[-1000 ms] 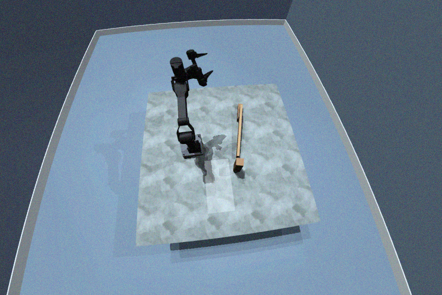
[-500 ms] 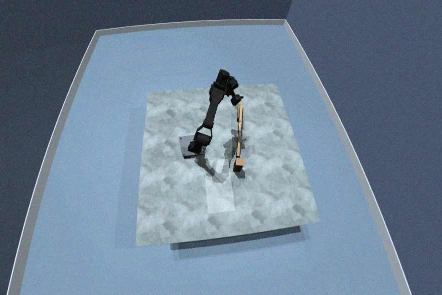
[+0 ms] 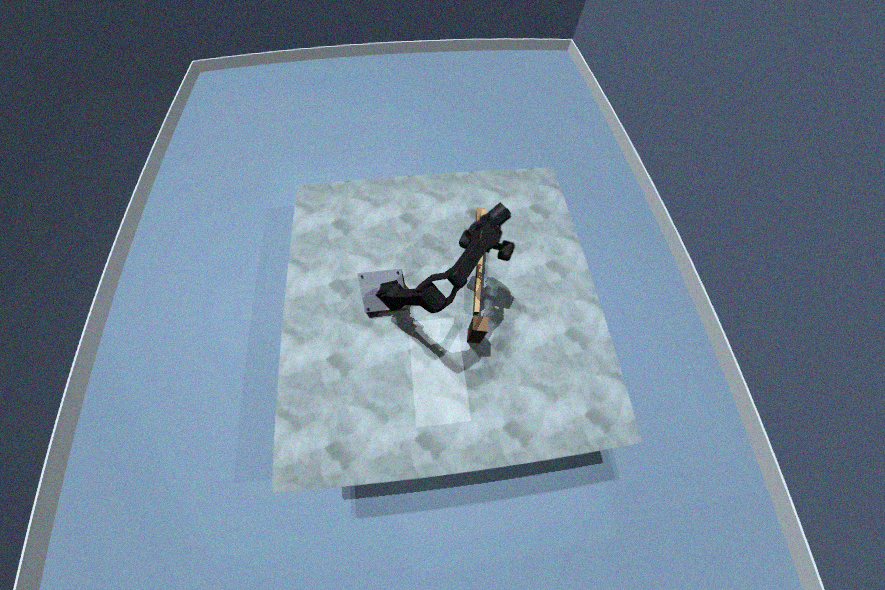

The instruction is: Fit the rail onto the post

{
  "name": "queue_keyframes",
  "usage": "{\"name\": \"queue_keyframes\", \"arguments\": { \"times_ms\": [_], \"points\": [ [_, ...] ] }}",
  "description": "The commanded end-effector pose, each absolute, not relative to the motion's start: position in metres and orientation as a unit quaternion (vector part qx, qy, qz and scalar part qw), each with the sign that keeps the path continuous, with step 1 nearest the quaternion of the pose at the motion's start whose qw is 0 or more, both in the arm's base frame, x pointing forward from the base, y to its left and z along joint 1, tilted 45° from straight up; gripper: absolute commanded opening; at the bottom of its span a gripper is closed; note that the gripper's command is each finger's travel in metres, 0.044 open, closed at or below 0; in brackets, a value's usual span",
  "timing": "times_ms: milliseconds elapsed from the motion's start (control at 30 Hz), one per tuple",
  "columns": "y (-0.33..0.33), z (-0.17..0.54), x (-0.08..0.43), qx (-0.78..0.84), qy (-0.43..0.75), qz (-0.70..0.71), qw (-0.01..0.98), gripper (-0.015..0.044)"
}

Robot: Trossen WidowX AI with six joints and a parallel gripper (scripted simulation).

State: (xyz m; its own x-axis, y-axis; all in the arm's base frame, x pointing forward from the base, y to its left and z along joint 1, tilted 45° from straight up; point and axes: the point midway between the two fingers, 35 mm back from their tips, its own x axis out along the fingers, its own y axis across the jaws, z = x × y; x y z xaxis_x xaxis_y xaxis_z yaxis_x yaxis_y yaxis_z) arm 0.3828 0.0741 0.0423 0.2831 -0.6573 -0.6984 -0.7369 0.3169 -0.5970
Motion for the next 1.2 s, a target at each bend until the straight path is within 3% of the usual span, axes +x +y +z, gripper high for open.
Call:
{"name": "queue_keyframes", "arguments": {
  "times_ms": [0, 100, 1167],
  "points": [
    [0.005, 0.036, 0.357, -0.585, 0.685, 0.127, 0.415, 0.0440],
    [-0.019, 0.035, 0.344, -0.574, 0.712, 0.169, 0.367, 0.0440],
    [-0.043, 0.009, 0.341, -0.574, 0.713, 0.170, 0.366, 0.0440]
  ]
}}
